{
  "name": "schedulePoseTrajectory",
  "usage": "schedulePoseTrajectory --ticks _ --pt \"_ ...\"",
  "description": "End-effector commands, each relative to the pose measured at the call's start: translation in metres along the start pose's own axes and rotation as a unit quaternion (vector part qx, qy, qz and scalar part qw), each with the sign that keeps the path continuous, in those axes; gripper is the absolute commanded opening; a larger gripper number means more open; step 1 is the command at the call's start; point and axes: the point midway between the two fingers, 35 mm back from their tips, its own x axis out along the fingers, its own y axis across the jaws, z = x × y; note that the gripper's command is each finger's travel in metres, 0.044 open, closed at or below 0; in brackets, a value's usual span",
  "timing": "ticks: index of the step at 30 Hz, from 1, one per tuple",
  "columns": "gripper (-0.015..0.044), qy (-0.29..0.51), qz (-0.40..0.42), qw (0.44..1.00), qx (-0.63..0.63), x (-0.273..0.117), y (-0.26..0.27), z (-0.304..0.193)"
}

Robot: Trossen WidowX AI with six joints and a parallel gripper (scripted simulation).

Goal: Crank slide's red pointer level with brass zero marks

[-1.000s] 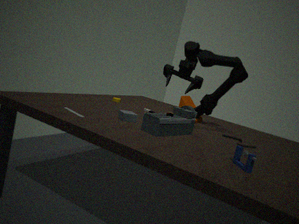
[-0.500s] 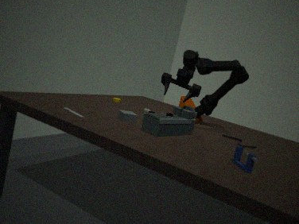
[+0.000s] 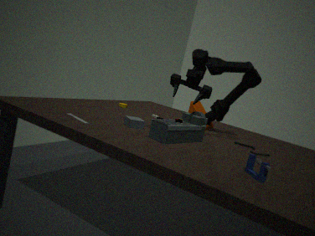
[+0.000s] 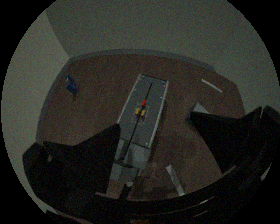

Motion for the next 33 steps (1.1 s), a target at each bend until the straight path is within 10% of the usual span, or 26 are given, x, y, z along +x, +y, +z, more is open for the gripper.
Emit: schedulePoseTrajectory --ticks 1,33 --pt "0.044 -0.007 0.002 1.0 -0.007 -0.017 -0.001 0.017" --pt "0.044 -0.033 -0.106 0.971 0.211 -0.105 0.062 -0.071"
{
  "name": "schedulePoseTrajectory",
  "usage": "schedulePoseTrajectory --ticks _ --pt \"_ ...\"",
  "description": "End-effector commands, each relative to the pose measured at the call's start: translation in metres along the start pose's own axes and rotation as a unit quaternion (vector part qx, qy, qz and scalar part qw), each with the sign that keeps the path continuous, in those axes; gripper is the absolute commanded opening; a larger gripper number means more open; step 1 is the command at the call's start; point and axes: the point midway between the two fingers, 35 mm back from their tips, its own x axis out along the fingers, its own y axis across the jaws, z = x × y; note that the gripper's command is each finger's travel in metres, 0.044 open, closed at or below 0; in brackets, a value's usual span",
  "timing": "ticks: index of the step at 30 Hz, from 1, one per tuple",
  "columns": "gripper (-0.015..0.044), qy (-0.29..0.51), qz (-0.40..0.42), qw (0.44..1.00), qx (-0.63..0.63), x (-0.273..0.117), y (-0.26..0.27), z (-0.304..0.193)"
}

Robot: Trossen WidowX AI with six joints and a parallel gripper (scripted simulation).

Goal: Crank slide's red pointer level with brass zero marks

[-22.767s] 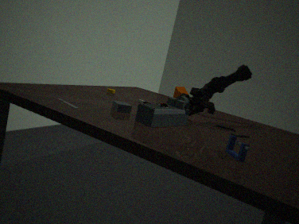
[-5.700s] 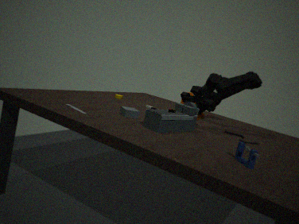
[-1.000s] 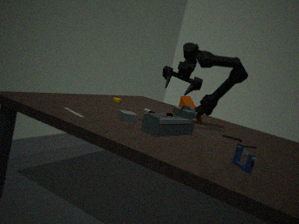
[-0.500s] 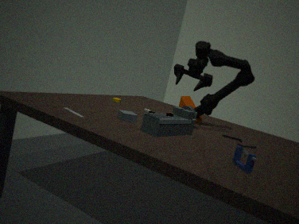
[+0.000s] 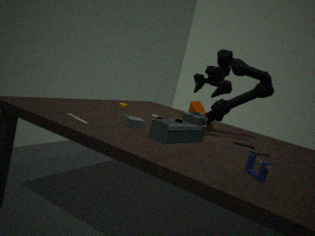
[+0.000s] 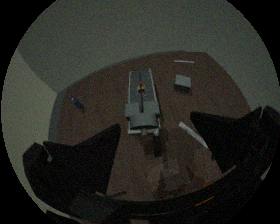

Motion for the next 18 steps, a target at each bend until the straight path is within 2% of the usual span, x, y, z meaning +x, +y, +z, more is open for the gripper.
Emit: schedulePoseTrajectory --ticks 1,18 --pt "0.044 0.0 -0.011 1.0 0.022 -0.004 -0.003 -0.012" --pt "0.044 0.0 -0.012 1.0 0.022 0.033 -0.002 -0.047"
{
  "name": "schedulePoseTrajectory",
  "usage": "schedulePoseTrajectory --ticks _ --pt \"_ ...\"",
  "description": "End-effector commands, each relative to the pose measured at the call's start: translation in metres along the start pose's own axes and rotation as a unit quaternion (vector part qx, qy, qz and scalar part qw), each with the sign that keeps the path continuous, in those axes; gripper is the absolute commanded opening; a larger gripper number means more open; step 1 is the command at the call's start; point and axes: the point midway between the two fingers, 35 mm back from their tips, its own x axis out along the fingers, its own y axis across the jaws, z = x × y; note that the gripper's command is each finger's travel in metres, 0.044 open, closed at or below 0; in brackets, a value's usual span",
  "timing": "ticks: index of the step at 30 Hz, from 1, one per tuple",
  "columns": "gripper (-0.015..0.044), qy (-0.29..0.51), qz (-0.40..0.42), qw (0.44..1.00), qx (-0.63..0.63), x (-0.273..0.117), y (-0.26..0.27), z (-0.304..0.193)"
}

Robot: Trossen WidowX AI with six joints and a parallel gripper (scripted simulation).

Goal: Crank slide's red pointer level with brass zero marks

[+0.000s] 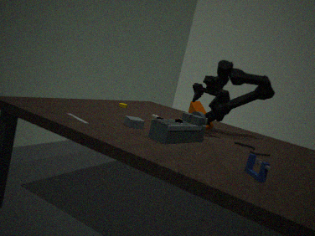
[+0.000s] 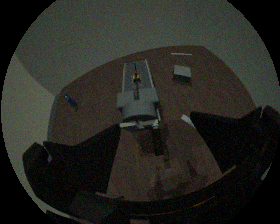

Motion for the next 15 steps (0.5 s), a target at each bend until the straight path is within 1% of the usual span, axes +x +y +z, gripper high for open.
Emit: schedulePoseTrajectory --ticks 1,15 --pt "0.044 0.001 -0.003 1.0 0.004 0.009 -0.002 -0.013" --pt "0.044 0.0 -0.002 1.0 0.004 0.027 -0.002 -0.03"
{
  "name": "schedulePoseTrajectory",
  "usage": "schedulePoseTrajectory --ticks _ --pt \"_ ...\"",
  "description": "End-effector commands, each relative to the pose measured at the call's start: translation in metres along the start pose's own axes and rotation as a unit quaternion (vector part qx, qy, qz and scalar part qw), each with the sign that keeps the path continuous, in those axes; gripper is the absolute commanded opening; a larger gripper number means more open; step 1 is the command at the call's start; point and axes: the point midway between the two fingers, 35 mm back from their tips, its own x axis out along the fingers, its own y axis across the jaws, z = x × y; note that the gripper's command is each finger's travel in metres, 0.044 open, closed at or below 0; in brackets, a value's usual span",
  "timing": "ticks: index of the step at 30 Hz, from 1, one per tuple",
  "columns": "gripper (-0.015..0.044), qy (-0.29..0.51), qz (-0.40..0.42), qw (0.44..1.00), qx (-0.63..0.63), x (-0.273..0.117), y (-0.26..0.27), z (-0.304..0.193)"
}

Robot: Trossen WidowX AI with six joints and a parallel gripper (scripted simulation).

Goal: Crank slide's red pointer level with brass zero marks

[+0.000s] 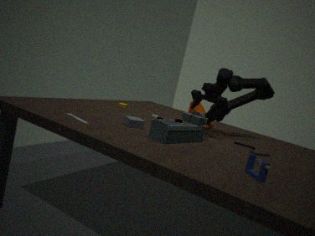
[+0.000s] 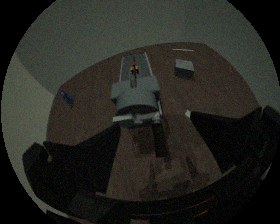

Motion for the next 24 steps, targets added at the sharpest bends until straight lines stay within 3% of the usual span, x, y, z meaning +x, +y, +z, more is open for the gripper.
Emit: schedulePoseTrajectory --ticks 1,24 --pt "0.044 0.003 -0.004 1.0 0.004 0.006 -0.003 -0.007" --pt "0.044 0.003 -0.003 1.0 0.005 0.031 -0.003 -0.033"
